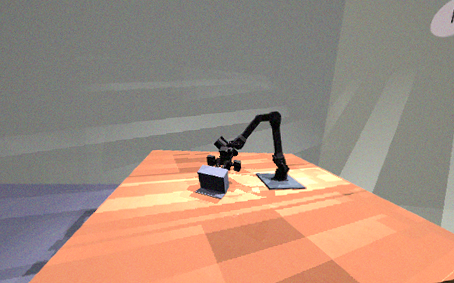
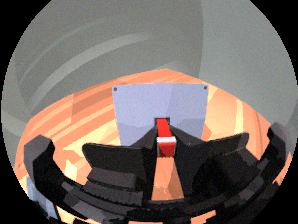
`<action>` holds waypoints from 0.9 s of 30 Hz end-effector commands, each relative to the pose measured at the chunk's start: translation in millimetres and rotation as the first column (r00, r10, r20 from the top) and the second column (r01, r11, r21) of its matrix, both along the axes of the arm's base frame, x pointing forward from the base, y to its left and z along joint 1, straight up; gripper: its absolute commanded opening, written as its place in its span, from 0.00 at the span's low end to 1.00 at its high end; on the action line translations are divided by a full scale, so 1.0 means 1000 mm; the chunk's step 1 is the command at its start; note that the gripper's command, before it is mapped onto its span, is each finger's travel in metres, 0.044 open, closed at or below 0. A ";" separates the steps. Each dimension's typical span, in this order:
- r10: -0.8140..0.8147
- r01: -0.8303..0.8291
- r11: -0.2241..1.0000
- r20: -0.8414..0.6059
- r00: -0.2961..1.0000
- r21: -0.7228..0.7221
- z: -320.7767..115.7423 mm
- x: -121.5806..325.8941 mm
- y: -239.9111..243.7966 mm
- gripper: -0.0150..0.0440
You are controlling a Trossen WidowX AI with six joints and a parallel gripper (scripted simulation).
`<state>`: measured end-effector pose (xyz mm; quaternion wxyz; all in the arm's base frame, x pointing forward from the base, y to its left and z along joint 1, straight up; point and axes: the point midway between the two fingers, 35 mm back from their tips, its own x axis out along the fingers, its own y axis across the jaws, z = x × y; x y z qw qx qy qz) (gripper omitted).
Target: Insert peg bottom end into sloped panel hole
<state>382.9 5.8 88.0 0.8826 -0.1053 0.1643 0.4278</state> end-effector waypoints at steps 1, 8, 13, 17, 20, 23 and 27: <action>0.000 0.000 1.000 0.000 1.000 0.000 0.000 0.000 0.000 0.25; 0.000 0.000 1.000 0.000 1.000 0.000 0.000 0.000 0.000 0.52; 0.000 0.000 1.000 0.000 1.000 0.000 0.000 0.000 0.000 0.74; 0.000 0.000 1.000 -0.001 1.000 -0.001 0.000 -0.001 -0.001 0.92; 0.000 0.000 1.000 -0.003 1.000 -0.003 0.001 -0.002 -0.004 1.00; 0.000 0.000 1.000 -0.005 1.000 -0.005 0.002 -0.004 -0.007 1.00; 0.000 0.000 1.000 -0.008 1.000 -0.008 0.002 -0.006 -0.011 1.00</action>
